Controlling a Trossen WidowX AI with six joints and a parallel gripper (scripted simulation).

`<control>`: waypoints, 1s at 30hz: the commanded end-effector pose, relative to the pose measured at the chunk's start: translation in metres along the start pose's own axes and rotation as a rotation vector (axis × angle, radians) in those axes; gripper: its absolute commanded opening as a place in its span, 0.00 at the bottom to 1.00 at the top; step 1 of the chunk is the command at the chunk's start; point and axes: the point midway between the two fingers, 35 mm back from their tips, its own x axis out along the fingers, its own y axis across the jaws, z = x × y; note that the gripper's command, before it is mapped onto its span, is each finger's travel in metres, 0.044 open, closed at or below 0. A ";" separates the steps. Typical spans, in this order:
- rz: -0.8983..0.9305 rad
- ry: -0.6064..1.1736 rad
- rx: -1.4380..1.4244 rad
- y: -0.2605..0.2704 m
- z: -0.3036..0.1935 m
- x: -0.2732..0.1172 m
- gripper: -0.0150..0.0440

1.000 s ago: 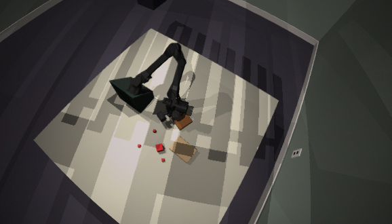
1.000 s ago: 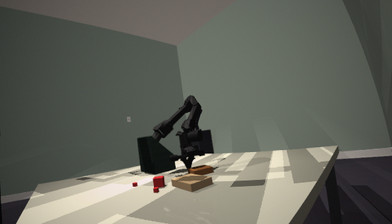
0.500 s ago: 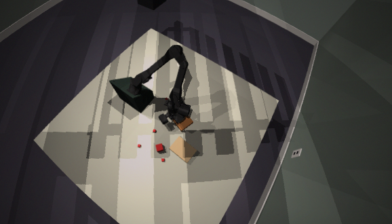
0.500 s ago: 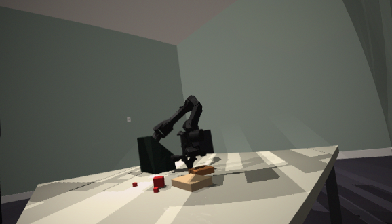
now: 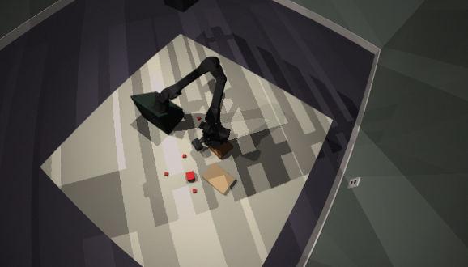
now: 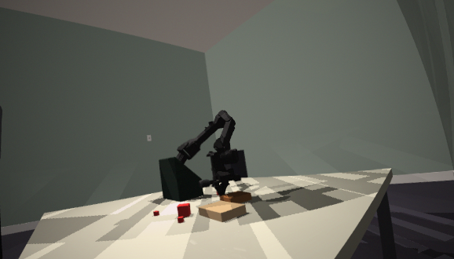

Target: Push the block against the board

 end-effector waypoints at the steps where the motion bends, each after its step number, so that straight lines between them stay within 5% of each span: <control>1: 0.003 0.000 -0.005 0.001 0.007 0.000 0.25; 30: 0.002 0.000 -0.004 0.003 -0.003 0.000 0.25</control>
